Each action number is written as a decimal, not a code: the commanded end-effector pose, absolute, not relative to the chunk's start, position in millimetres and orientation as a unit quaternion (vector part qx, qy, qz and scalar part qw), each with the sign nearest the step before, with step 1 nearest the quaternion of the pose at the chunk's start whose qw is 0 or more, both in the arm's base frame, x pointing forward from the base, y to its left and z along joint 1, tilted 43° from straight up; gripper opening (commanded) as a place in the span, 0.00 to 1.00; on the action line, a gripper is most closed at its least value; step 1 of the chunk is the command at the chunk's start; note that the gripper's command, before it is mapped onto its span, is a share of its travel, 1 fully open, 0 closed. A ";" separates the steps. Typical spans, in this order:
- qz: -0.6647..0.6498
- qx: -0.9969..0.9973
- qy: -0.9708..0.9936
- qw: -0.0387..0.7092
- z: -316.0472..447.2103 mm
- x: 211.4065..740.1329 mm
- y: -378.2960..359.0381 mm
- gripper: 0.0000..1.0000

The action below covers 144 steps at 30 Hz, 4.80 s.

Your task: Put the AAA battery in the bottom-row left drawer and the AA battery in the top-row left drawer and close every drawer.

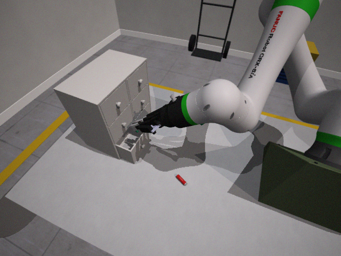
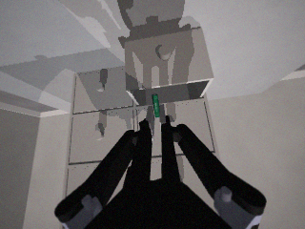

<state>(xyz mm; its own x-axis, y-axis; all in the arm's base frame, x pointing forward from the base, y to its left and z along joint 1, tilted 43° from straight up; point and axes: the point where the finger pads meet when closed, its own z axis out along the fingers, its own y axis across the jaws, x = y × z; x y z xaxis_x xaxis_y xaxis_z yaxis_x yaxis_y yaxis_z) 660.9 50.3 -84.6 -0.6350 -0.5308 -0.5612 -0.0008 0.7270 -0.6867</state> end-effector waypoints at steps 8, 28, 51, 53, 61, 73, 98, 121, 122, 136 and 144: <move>-0.334 -0.158 0.840 0.397 -84.5 661.0 50.6 1.00; -0.334 -0.158 0.840 0.397 -84.3 656.4 50.8 1.00; -0.334 -0.158 0.840 0.397 -80.9 557.3 53.9 1.00; -0.334 -0.158 0.840 0.397 -80.5 544.5 54.3 1.00; -0.334 -0.158 0.840 0.397 -79.2 507.2 55.5 1.00; -0.334 -0.158 0.840 0.397 -78.5 486.4 56.1 1.00; -0.342 -0.141 0.859 0.354 -75.0 485.9 59.2 1.00; -0.365 -0.060 0.917 0.151 -59.7 485.9 73.5 1.00; -0.365 -0.055 0.919 0.137 -58.9 485.7 74.5 1.00; -0.369 -0.009 0.929 0.023 -50.6 485.5 82.3 1.00; -0.369 -0.002 0.929 0.005 -49.4 485.4 83.6 1.00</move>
<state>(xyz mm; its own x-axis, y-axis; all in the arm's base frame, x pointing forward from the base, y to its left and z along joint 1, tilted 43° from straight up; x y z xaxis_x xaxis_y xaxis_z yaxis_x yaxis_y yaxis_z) 482.8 84.4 -51.2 -0.9989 -0.0333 -0.0341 -0.0014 0.7356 -0.6774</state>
